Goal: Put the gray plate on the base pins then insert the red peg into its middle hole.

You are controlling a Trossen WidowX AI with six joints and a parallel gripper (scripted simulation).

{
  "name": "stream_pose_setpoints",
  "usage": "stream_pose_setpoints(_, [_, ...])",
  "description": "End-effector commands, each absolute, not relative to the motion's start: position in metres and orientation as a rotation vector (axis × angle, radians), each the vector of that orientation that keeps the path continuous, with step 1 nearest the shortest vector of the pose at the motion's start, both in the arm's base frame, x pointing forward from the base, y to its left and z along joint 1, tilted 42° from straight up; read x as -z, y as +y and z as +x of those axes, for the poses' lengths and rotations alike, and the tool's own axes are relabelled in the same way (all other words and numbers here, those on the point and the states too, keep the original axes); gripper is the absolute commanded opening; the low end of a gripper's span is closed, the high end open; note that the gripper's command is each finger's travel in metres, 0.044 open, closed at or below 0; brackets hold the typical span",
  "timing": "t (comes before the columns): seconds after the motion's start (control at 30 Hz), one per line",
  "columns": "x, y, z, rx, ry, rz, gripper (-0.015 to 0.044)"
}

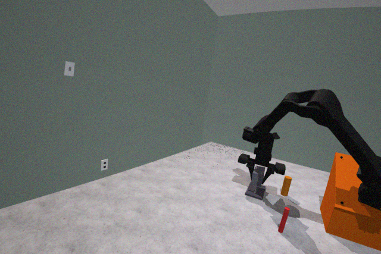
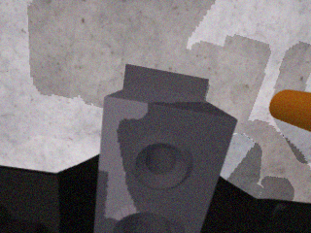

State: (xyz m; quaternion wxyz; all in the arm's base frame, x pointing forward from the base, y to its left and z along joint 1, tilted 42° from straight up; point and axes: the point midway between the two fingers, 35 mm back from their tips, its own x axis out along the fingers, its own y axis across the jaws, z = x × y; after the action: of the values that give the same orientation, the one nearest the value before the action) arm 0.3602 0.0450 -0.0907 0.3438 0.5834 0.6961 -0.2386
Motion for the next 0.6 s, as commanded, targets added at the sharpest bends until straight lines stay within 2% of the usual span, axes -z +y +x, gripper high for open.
stream_pose_setpoints(0.0, [0.097, 0.050, 0.357, 0.628, 1.821, 1.517, 0.0000])
stream_pose_setpoints(0.57, [0.112, 0.063, 0.355, 0.627, 1.821, 1.518, 0.0000])
